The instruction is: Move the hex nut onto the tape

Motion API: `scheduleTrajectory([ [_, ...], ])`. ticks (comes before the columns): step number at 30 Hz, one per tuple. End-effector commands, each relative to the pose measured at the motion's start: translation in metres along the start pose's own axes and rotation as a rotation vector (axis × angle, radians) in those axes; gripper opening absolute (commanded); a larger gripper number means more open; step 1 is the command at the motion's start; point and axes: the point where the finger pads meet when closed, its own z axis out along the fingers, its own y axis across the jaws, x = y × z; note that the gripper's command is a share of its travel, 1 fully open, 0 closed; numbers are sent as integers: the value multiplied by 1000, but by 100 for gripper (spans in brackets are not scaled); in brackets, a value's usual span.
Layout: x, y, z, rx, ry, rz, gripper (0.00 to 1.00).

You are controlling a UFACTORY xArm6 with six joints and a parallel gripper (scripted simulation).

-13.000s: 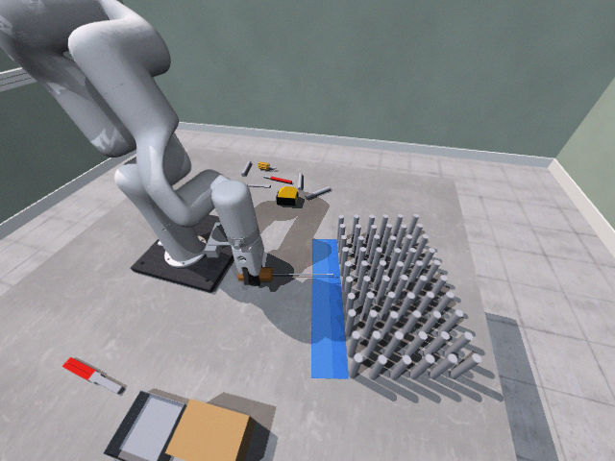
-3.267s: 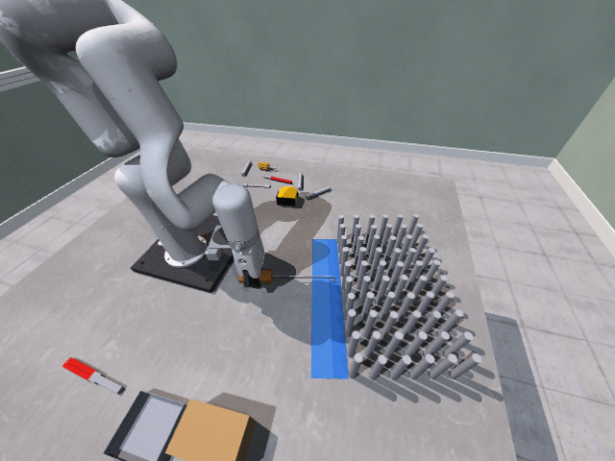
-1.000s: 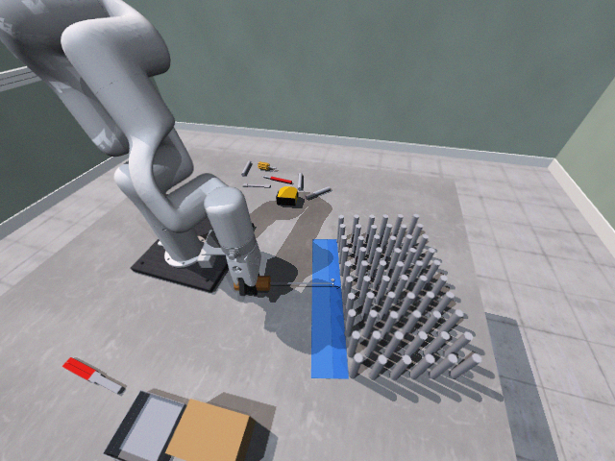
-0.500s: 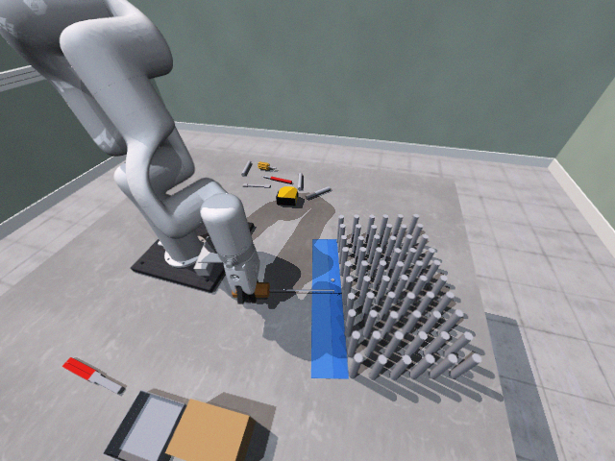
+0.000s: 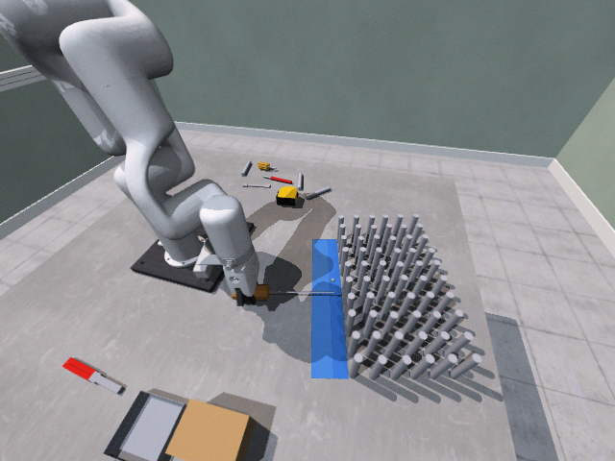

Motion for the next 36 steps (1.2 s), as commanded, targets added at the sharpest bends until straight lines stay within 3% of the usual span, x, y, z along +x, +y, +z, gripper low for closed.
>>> scheduleTrajectory([
  [1,-1,-1,-1,2,-3,0,0],
  [35,-1,-1,15,2,-3,0,0],
  [36,-1,-1,15,2,-3,0,65],
])
